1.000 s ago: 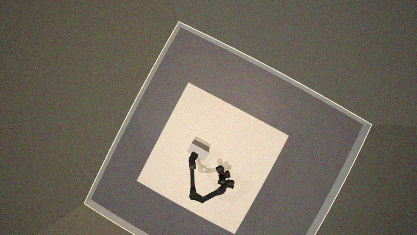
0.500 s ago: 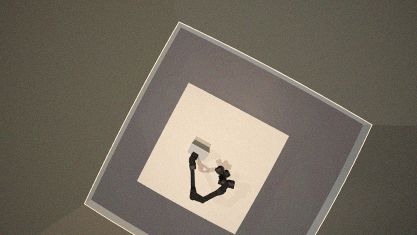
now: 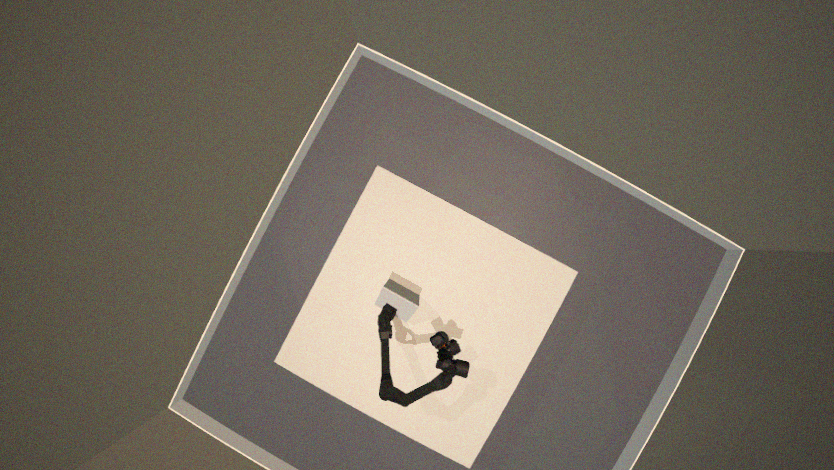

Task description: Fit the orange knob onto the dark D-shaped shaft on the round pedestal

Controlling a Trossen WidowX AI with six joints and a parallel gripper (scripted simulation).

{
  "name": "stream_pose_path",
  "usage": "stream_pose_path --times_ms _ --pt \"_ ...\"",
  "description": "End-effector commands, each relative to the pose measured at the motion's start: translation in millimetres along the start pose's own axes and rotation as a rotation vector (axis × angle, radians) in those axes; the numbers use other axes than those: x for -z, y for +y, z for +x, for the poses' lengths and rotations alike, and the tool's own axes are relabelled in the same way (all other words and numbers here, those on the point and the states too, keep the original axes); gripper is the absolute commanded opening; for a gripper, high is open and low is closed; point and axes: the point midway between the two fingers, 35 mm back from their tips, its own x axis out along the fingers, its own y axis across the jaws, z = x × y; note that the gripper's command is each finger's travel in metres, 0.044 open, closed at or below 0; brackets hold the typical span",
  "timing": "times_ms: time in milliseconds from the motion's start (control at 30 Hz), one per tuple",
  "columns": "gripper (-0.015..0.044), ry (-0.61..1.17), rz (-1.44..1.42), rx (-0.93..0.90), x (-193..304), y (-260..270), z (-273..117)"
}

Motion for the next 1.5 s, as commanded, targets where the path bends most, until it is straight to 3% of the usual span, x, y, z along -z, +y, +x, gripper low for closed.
stream_pose_path --times_ms 0,333,1167,1467 --pt "0.0000 -0.001 -0.005 0.003 -0.5 0.5 -3.4" --pt "0.0000 -0.001 -0.214 0.003 -1.5 -1.1 -4.7" --pt "0.0000 -0.001 -0.223 0.003 -0.5 -1.9 -4.4" --pt "0.0000 -0.001 -0.423 0.003 -2.1 -2.4 -4.9"
